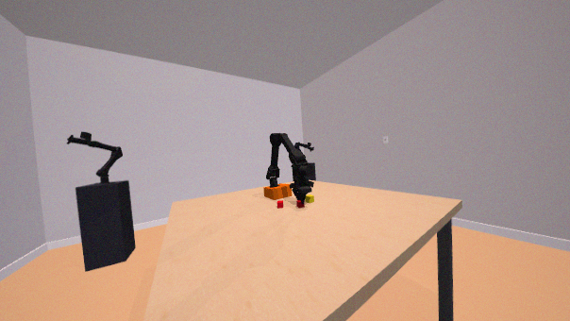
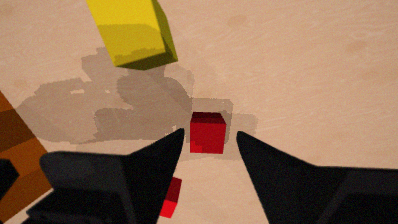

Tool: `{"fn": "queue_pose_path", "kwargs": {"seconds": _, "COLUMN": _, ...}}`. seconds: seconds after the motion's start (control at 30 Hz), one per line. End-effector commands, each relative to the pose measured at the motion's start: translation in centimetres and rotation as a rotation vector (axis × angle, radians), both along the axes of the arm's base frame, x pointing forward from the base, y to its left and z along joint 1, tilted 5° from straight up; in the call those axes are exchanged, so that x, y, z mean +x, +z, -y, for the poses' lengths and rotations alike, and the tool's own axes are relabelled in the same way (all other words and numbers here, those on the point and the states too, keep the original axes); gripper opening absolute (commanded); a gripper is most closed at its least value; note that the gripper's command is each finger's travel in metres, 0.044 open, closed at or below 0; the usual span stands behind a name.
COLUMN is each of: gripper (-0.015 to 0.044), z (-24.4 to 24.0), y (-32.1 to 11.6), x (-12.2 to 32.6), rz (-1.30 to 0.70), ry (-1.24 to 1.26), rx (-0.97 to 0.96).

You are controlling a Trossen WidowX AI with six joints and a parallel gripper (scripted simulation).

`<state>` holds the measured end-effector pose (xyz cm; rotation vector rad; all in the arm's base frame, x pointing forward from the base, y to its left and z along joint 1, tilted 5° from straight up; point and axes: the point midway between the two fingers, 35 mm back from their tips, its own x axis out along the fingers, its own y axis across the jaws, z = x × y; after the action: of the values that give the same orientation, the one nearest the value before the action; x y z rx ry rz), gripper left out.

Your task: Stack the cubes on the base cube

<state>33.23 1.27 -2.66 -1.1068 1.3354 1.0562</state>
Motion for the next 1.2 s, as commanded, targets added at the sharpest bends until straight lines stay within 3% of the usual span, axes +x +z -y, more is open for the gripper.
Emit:
{"fn": "queue_pose_path", "kwargs": {"seconds": 0.0, "gripper": 0.0265, "z": 0.1, "y": -0.9, "x": -0.4, "rz": -0.013, "ry": 0.006, "rx": -0.005}}
{"fn": "queue_pose_path", "kwargs": {"seconds": 0.03, "gripper": 0.0265, "z": 0.1, "y": -0.9, "x": -0.4, "rz": -0.013, "ry": 0.006, "rx": -0.005}}
{"fn": "queue_pose_path", "kwargs": {"seconds": 0.23, "gripper": 0.0107, "z": 0.1, "y": -0.9, "x": -0.4, "rz": -0.013, "ry": 0.006, "rx": -0.005}}
{"fn": "queue_pose_path", "kwargs": {"seconds": 1.17, "gripper": 0.0105, "z": -0.3, "y": 6.4, "x": 0.4, "rz": -0.012, "ry": 0.006, "rx": -0.005}}
